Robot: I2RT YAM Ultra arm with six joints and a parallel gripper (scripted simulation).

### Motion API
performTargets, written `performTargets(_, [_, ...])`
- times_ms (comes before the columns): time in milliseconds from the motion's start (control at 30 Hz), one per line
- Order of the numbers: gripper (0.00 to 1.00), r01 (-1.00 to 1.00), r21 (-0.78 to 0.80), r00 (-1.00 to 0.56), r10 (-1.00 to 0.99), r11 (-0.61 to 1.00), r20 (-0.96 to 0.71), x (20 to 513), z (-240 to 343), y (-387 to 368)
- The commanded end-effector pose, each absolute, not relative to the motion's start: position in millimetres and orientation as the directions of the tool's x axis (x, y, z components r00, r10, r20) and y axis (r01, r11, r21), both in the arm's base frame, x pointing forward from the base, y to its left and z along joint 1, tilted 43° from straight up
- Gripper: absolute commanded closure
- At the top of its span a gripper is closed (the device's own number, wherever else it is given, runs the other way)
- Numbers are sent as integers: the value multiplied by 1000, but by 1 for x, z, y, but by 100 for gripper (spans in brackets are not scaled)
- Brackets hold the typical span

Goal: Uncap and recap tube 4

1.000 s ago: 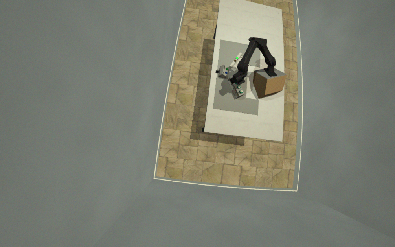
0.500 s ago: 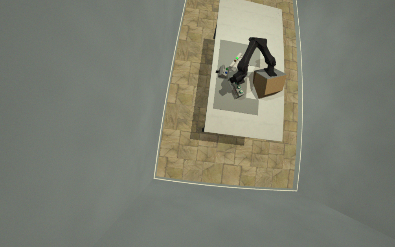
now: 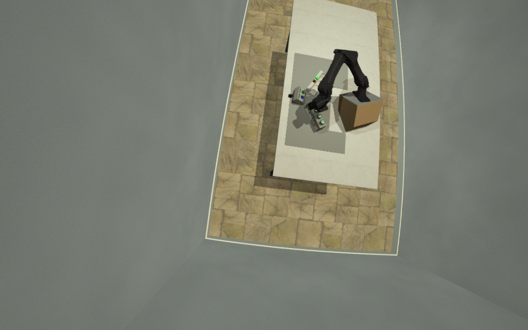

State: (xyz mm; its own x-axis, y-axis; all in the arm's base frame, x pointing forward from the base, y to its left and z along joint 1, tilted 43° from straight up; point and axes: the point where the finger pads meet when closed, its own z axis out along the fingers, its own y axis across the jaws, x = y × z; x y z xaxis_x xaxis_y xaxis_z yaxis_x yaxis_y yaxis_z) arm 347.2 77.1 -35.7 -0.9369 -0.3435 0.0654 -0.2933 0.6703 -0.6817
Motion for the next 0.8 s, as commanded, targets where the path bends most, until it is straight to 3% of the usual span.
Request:
performTargets(0, [51, -272, -672, -933, -359, 688, 10, 353, -13, 102])
performTargets(367, [51, -281, -676, -933, -359, 681, 26, 347, -4, 113])
performTargets(400, [100, -177, -678, -958, -284, 714, -48, 354, 8, 101])
performTargets(600, [100, 209, -609, -951, 16, 765, -308, 369, 37, 72])
performTargets(767, [100, 239, -601, -944, 37, 763, -328, 380, 60, 50])
